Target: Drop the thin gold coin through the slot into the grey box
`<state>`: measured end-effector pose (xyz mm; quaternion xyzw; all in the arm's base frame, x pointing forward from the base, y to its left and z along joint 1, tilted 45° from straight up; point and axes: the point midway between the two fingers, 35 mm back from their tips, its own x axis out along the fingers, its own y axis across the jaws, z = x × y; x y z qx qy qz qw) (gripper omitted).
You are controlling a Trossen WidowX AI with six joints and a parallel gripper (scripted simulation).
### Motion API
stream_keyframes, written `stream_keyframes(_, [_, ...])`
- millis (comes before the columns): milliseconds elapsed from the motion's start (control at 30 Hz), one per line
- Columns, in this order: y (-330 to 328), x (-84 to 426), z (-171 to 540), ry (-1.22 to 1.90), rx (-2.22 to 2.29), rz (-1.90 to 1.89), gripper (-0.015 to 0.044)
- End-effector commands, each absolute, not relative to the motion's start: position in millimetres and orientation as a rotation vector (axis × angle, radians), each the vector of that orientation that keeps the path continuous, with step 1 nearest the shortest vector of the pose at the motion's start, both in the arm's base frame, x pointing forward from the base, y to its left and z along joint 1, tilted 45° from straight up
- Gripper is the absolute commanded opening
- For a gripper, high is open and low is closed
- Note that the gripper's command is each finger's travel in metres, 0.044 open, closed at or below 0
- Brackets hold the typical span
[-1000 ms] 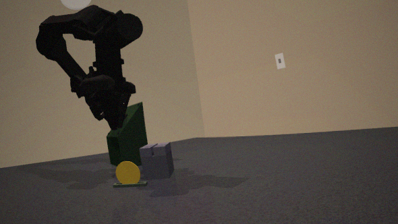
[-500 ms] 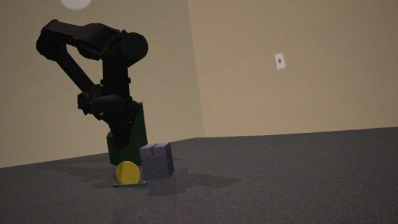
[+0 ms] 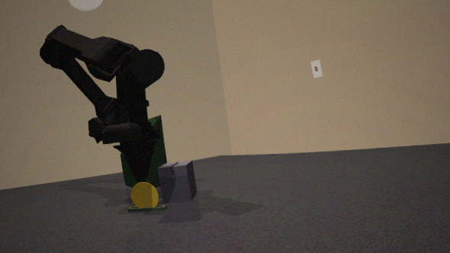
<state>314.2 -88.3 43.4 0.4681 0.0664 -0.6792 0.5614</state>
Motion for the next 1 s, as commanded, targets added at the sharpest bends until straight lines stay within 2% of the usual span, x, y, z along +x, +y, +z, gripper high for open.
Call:
stream_keyframes(0, [-92, 312, 37, 0.165, 1.090, -1.604, 0.0161])
stream_keyframes(967, [-124, 313, 7, 0.161, 1.087, -1.604, 0.0161])
